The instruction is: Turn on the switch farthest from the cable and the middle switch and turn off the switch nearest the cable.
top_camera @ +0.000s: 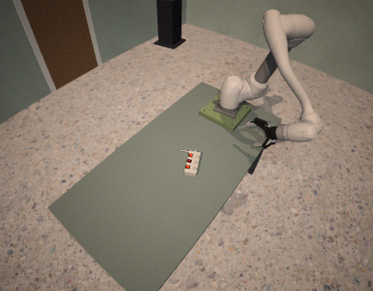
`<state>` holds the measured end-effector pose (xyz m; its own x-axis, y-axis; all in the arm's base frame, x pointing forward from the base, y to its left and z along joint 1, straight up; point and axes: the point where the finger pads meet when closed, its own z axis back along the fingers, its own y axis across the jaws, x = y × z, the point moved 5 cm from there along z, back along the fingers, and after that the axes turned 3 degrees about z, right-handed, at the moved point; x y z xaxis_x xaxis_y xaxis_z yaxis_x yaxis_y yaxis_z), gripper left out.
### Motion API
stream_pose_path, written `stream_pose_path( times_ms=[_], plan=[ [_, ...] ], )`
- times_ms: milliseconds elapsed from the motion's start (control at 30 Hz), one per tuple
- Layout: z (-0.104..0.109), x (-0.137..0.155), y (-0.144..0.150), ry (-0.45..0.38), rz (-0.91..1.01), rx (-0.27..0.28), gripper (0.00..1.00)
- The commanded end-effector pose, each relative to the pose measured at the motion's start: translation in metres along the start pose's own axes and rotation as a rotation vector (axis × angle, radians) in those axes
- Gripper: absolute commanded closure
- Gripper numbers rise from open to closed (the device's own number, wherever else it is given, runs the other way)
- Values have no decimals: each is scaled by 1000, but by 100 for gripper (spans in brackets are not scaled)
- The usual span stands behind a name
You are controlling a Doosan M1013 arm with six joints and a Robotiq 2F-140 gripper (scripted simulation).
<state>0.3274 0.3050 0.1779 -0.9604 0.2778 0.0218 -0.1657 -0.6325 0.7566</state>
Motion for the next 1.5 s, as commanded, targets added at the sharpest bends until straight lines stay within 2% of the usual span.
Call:
stream_pose_path(
  times_ms=[0,67,100,200,267,333,367,433,467,533,567,633,667,767,800,833,867,967,1000,1067,1100,1167,1200,1333,1367,1400,1433,1467],
  plan=[
    [9,-56,10,-108,98,-134,0],
    [9,-56,10,-108,98,-134,0],
    [12,-81,18,-131,128,-196,0],
    [12,-81,18,-131,128,-196,0],
    [17,-132,40,-157,182,-324,0],
    [17,-132,40,-157,182,-324,0],
    [18,-158,53,-159,206,-389,0],
    [18,-158,53,-159,206,-389,0],
    [18,-185,69,-153,226,-453,0],
    [18,-185,69,-153,226,-453,0],
    [17,-211,86,-141,245,-514,0],
    [17,-211,86,-141,245,-514,0],
    [15,-237,105,-121,260,-573,0],
    [15,-237,105,-121,260,-573,0],
    [12,-263,127,-94,273,-629,0],
    [12,-263,127,-94,273,-629,0],
    [9,-283,147,-62,283,-679,0],
    [9,-287,150,-62,283,-679,0],
    [4,-311,175,-24,291,-725,0],
    [4,-311,175,-24,291,-725,0],
    [-1,-333,201,19,297,-765,0],
    [-1,-333,201,19,297,-765,0],
    [-7,-352,227,66,301,-799,0],
    [-7,-354,229,66,301,-799,0],
    [-14,-374,258,115,303,-827,0],
    [-14,-374,258,115,303,-827,0],
    [-22,-389,284,166,310,-847,0],
    [-22,-390,286,166,310,-847,0]
  ],
)
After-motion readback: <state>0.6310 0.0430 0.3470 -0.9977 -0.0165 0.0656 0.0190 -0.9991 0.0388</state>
